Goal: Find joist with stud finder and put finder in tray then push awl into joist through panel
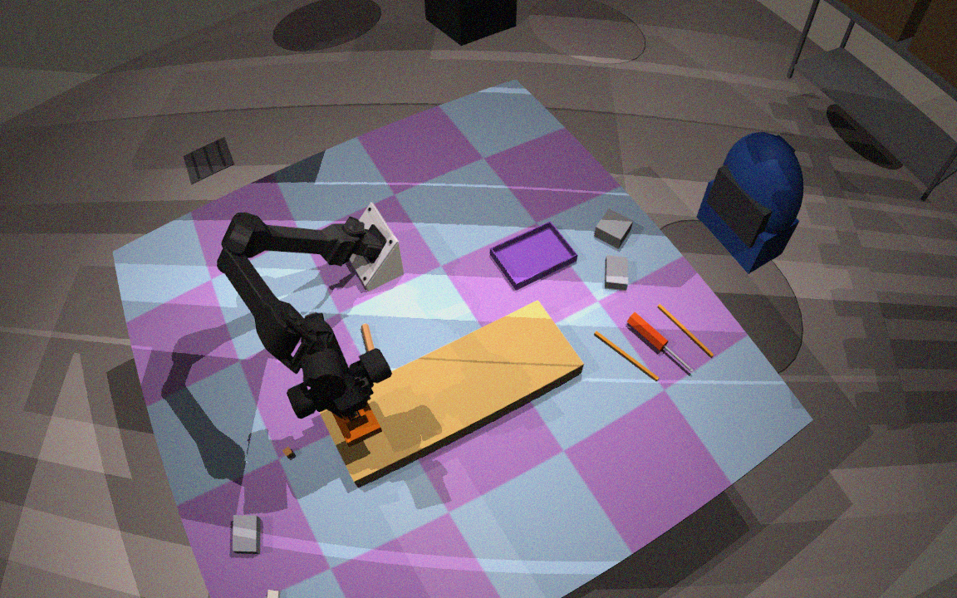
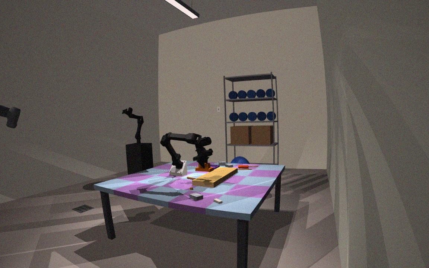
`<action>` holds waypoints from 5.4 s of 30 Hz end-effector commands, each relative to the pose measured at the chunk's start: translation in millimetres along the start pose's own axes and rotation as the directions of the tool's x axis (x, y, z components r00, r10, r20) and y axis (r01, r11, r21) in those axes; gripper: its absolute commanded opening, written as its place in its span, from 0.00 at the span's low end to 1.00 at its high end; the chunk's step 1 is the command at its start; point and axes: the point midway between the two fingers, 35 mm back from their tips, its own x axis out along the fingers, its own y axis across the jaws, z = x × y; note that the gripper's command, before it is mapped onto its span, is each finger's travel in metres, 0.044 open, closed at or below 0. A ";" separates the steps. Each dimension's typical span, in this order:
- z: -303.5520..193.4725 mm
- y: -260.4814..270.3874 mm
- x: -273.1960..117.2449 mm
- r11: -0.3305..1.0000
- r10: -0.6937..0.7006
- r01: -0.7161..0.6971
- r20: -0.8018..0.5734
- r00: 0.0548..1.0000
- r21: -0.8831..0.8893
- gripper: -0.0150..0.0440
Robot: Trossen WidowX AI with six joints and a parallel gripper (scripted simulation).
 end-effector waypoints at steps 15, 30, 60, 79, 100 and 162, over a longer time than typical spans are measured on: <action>-5.4 1.2 25.9 1.000 0.001 -0.001 0.004 1.000 -0.006 0.25; -11.8 0.2 45.1 1.000 -0.001 0.001 0.005 1.000 -0.006 0.25; -18.4 21.0 65.8 1.000 -0.002 0.002 0.005 1.000 -0.006 0.25; -18.7 56.6 66.0 1.000 -0.001 0.001 0.005 1.000 -0.006 0.25; -19.1 95.9 66.2 1.000 0.001 -0.001 0.004 1.000 -0.006 0.25; -20.0 211.8 65.7 1.000 0.005 -0.005 0.005 1.000 -0.005 0.25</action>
